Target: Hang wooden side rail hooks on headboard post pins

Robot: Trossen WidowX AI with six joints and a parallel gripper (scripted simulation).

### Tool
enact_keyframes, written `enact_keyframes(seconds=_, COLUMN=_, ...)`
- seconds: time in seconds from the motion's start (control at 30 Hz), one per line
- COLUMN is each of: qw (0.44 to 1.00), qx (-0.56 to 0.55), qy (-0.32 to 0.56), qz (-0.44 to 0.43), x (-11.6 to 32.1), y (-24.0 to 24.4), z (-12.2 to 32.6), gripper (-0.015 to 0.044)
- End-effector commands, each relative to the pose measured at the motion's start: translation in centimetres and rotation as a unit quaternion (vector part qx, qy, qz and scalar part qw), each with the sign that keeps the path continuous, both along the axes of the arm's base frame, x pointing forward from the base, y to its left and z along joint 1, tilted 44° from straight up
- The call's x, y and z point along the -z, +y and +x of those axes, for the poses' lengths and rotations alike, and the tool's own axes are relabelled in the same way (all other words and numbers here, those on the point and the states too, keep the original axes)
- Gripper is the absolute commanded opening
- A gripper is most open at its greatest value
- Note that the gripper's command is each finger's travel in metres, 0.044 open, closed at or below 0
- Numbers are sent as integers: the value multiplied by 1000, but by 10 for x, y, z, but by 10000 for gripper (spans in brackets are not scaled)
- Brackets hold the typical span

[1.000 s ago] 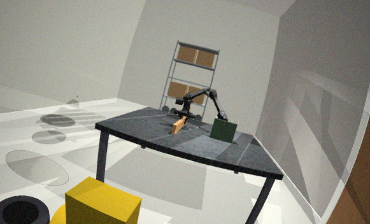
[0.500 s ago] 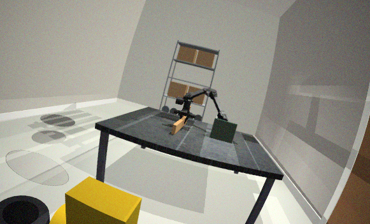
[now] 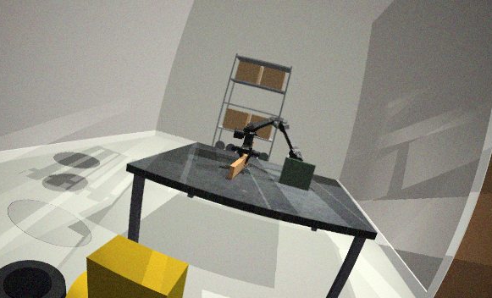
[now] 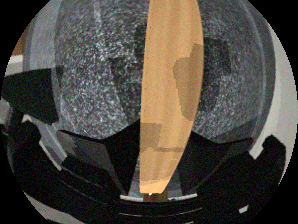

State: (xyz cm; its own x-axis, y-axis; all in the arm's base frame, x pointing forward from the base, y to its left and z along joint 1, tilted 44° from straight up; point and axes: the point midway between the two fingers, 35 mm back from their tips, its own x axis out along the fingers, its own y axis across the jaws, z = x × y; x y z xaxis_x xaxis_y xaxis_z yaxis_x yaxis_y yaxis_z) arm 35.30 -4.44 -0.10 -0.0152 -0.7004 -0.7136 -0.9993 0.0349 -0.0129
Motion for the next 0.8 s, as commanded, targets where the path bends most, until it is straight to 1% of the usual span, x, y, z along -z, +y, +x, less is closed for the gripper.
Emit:
enact_keyframes(seconds=0.0, qw=1000, qx=-2, qy=-7, qz=3, x=-4, y=4, z=3, gripper=0)
enact_keyframes(seconds=0.77, qw=1000, qx=-2, qy=-7, qz=3, x=-5, y=5, z=4, gripper=0)
